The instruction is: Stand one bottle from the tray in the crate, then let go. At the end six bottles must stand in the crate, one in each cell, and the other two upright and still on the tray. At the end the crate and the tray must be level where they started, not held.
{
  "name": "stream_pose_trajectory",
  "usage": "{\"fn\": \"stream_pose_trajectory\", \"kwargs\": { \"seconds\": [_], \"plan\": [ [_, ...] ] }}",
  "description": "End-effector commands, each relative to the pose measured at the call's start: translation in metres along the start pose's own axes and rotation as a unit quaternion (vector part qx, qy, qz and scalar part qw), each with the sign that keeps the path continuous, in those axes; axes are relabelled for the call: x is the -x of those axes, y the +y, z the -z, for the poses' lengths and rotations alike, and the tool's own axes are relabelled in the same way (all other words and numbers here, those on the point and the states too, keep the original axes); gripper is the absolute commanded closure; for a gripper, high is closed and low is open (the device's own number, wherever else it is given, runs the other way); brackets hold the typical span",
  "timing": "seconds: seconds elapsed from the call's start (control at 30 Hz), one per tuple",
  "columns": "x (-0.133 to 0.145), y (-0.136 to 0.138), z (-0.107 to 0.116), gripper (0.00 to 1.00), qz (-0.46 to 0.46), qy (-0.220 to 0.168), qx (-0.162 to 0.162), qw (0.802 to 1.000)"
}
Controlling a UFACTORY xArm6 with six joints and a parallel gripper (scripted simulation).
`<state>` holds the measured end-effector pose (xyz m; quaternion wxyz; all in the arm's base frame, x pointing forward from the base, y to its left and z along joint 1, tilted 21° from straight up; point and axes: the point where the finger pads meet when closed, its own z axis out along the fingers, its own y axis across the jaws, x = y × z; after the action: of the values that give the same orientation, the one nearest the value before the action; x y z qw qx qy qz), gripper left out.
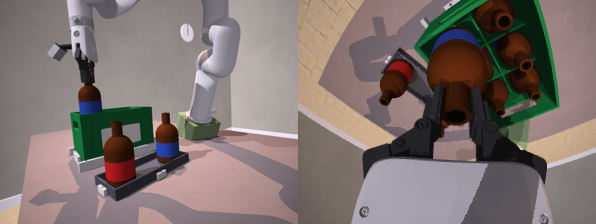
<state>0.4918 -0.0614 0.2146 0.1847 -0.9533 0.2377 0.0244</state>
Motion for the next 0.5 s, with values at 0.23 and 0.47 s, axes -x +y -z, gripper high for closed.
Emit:
{"fn": "stream_pose_trajectory", "kwargs": {
  "seconds": [0.23, 0.47],
  "plan": [
    [-0.001, -0.0005, -0.0031, 1.0, 0.0, 0.002, 0.0, 1.0],
    [-0.001, -0.0005, -0.0077, 1.0, 0.0, 0.002, 0.0, 1.0]
  ]
}}
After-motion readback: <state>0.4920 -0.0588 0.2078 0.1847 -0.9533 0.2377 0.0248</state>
